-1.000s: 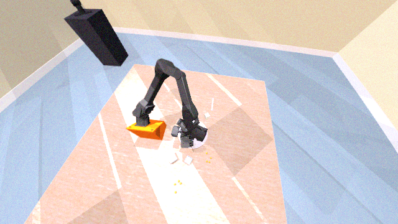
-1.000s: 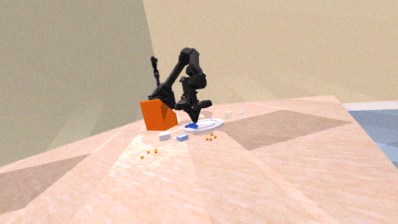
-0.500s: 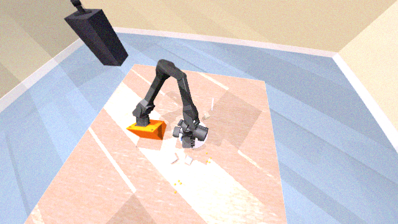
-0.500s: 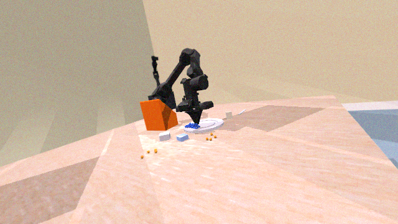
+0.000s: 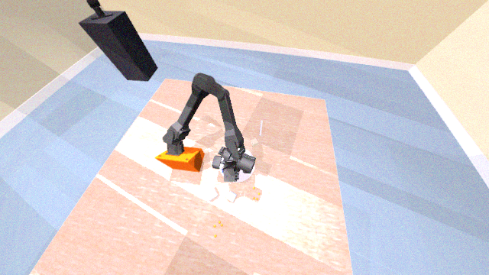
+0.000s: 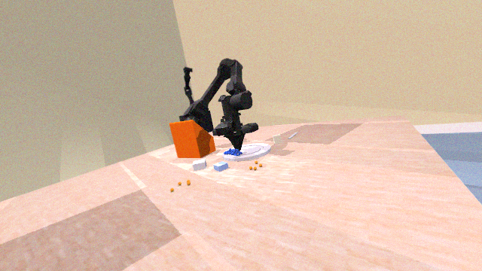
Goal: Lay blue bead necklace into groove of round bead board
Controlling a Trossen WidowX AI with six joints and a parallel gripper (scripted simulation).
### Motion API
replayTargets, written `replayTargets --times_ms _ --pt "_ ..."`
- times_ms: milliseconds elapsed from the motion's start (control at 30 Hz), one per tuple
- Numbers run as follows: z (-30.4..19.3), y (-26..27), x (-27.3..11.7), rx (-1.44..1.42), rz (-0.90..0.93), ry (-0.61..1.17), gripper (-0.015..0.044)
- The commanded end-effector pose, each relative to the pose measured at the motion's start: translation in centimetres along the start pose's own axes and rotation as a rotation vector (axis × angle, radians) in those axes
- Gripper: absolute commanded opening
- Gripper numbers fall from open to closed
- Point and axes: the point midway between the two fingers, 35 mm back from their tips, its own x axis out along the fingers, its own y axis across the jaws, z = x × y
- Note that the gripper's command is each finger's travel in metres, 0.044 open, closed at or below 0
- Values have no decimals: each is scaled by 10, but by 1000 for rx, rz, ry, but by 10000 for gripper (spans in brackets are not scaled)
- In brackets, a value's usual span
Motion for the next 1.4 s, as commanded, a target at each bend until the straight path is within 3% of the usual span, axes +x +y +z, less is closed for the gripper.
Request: replayTargets --times_ms 0,533,1367 --pt "0 0 0 0 0 0 26" --pt "0 -3 -9 7 -7 2 440" --pt "0 -2 -11 8 -9 2 440"
